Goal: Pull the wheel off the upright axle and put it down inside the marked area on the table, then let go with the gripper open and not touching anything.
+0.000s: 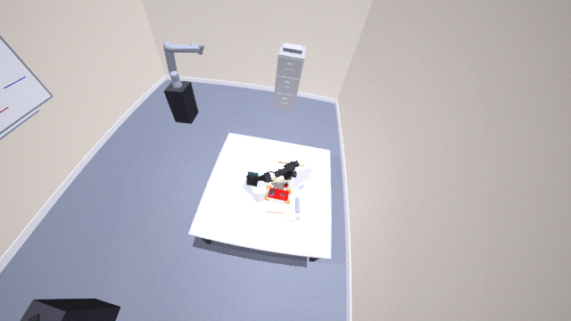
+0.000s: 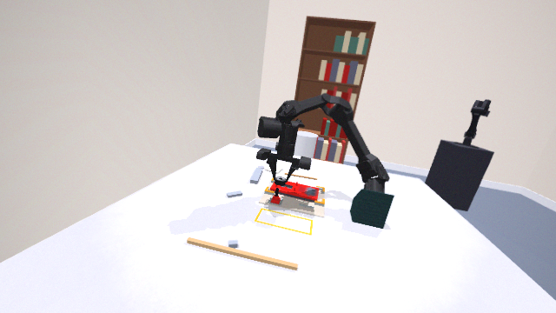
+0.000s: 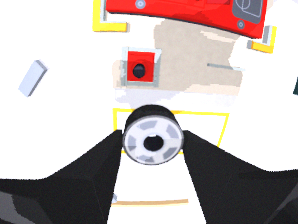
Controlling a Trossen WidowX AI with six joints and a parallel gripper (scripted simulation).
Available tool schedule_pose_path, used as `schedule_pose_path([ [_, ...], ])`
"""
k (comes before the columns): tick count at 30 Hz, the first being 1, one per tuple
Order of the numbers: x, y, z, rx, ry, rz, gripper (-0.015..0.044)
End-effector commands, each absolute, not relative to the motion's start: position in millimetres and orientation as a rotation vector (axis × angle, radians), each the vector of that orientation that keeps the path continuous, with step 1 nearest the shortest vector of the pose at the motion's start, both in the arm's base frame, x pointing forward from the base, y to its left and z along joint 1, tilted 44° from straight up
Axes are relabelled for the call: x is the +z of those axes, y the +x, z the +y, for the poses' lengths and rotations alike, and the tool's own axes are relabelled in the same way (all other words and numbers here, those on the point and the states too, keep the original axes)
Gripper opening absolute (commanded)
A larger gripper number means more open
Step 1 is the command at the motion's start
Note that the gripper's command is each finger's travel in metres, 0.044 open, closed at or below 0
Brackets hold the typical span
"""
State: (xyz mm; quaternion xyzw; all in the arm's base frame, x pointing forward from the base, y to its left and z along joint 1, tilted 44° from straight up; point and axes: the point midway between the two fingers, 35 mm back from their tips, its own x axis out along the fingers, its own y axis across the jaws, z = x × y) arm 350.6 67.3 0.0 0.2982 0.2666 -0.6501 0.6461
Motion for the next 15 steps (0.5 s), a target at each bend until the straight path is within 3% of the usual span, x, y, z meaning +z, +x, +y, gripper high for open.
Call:
schedule_pose_path([
  [1, -20.5, 335.9, 83.6, -1.494, 0.666, 0.617, 0.0000],
  [15, -49.4, 311.0, 118.5, -1.506, 0.681, 0.613, 0.0000],
])
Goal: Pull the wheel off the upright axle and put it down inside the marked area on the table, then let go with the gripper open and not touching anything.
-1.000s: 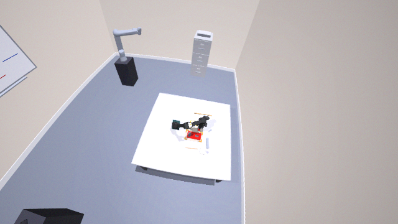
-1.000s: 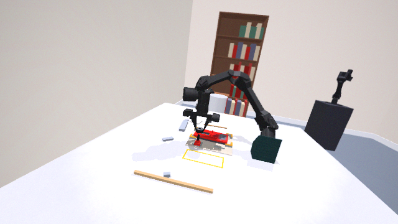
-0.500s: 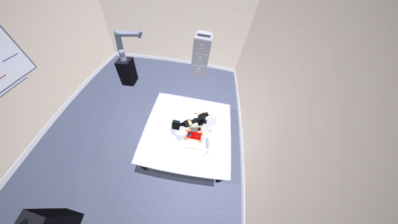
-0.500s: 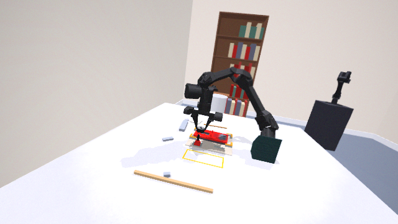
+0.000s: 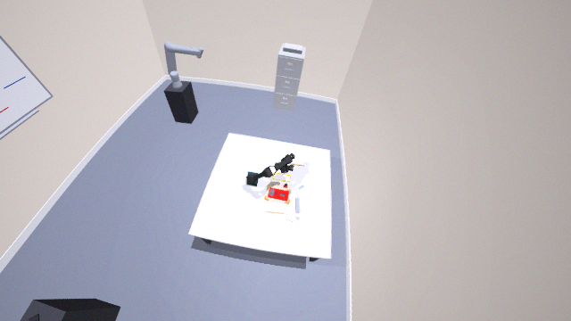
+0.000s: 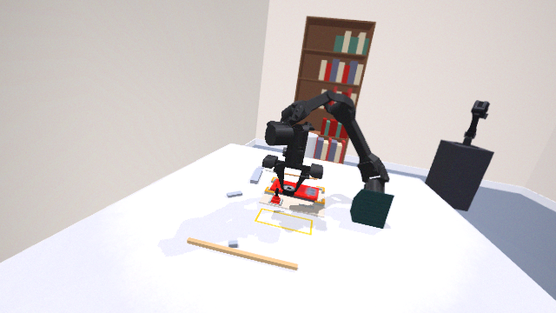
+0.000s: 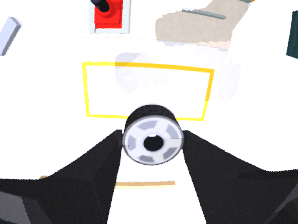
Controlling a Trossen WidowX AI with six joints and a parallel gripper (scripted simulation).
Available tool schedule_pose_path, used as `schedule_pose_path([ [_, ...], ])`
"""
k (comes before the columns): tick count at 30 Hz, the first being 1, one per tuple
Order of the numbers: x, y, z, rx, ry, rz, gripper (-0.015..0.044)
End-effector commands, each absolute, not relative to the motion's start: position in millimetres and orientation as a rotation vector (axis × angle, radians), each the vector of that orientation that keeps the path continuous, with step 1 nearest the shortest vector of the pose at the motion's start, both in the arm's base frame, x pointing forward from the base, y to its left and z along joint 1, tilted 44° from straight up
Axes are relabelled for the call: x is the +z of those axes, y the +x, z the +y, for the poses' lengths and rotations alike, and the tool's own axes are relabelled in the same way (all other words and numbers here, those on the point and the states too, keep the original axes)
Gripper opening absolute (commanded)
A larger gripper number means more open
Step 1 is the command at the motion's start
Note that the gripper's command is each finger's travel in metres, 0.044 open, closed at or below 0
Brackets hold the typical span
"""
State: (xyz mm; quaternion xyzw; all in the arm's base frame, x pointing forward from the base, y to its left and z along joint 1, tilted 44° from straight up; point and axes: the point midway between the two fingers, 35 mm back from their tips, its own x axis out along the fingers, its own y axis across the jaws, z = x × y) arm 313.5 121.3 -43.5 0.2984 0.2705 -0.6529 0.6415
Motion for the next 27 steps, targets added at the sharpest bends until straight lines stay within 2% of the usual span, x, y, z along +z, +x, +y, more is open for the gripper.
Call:
schedule_pose_path([
  [1, -51.1, 311.0, 117.0, -1.506, 0.681, 0.613, 0.0000],
  [12, -67.8, 311.5, 101.7, -1.506, 0.681, 0.613, 0.0000],
  [27, -124.2, 309.7, 47.4, -1.507, 0.678, 0.608, 0.0000],
])
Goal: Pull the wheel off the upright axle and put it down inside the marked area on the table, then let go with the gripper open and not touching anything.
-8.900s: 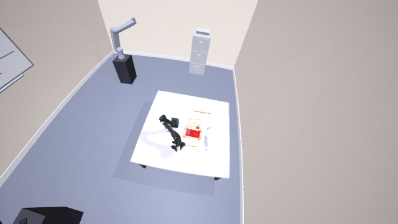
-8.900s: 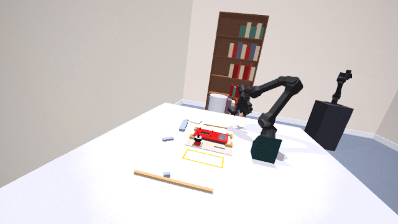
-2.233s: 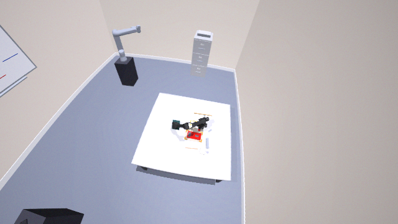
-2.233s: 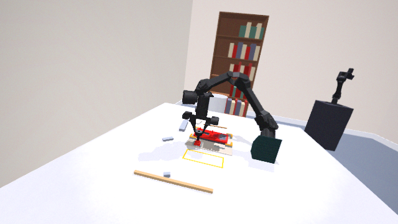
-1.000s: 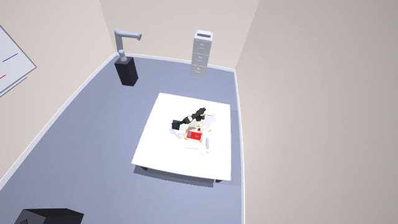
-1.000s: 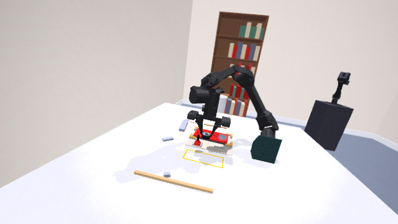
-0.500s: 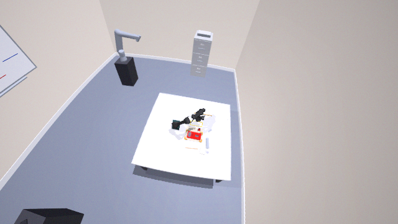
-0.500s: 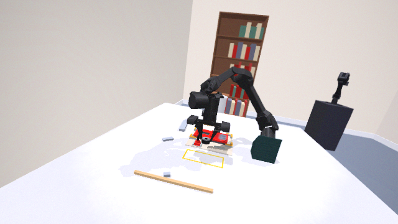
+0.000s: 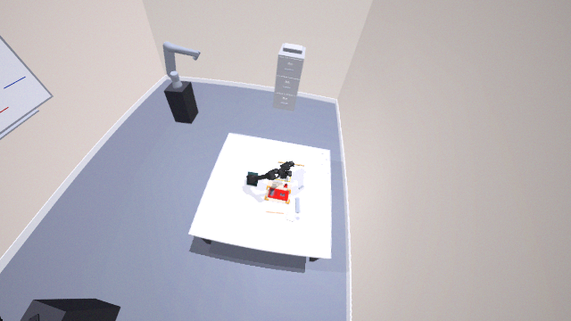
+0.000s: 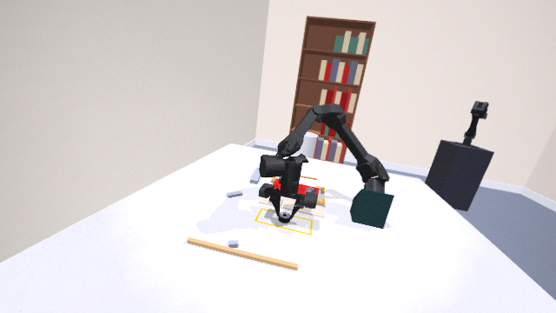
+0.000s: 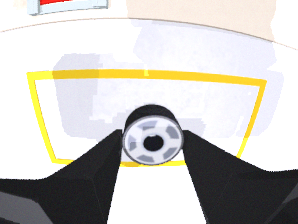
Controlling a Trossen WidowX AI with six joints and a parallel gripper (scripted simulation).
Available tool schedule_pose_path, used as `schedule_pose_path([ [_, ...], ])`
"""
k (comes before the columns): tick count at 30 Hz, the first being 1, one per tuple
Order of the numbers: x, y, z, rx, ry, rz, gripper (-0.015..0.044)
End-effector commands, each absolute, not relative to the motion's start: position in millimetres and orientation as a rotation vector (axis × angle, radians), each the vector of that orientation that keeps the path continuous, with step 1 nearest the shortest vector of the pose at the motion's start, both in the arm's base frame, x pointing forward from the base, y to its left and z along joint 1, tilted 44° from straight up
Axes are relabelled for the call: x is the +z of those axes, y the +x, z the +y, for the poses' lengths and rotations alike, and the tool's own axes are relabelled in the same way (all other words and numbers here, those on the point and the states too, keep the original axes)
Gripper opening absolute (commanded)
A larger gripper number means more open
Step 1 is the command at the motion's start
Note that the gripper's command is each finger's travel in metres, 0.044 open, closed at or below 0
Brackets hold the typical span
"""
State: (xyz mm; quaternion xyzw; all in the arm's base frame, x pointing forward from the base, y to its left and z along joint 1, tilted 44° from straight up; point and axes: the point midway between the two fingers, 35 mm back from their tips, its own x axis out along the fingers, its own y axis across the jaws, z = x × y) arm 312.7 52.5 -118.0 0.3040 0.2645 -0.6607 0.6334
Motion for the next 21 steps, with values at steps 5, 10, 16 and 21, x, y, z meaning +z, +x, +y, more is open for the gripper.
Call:
schedule_pose_path([
  [5, -124.2, 309.7, 47.4, -1.507, 0.678, 0.608, 0.0000],
  [10, -121.7, 312.3, 50.6, -1.505, 0.695, 0.605, 0.0131],
  [16, -120.0, 312.6, 52.4, -1.505, 0.694, 0.605, 0.0289],
  [21, -92.0, 314.1, 79.9, -1.505, 0.685, 0.610, 0.0300],
])
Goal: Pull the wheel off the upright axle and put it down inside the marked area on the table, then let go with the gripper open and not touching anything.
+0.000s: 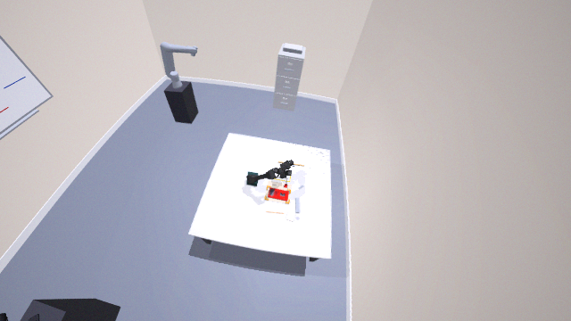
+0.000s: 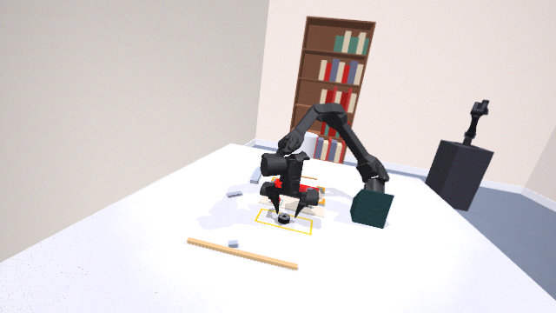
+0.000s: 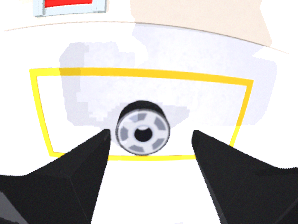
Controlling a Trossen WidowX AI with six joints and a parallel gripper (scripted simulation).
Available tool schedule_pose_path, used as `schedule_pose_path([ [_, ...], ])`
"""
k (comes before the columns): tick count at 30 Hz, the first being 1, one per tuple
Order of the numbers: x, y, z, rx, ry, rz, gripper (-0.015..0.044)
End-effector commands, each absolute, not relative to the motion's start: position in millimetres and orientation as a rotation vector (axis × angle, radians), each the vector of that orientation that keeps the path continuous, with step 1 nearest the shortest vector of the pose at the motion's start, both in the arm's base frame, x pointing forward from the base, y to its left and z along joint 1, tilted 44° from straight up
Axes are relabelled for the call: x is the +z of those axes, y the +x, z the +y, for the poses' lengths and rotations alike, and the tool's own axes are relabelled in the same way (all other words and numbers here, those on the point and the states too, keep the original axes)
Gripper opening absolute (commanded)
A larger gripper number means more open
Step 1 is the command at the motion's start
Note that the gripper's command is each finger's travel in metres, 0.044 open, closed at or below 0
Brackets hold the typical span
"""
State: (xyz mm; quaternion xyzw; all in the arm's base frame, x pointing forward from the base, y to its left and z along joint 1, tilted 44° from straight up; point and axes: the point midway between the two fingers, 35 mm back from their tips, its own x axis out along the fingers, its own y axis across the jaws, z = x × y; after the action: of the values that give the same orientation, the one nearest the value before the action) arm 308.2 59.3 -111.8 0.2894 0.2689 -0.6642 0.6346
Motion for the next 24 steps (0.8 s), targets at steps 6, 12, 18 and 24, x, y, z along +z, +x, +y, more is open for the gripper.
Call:
schedule_pose_path([
  [6, -78.0, 313.1, 92.4, -1.506, 0.680, 0.611, 0.0300],
  [12, -48.7, 266.4, 101.5, -1.500, 0.675, 0.619, 0.0440],
  [18, -24.3, 228.7, 102.7, -1.509, 0.675, 0.617, 0.0440],
  [24, -24.3, 228.7, 102.7, -1.509, 0.675, 0.617, 0.0440],
])
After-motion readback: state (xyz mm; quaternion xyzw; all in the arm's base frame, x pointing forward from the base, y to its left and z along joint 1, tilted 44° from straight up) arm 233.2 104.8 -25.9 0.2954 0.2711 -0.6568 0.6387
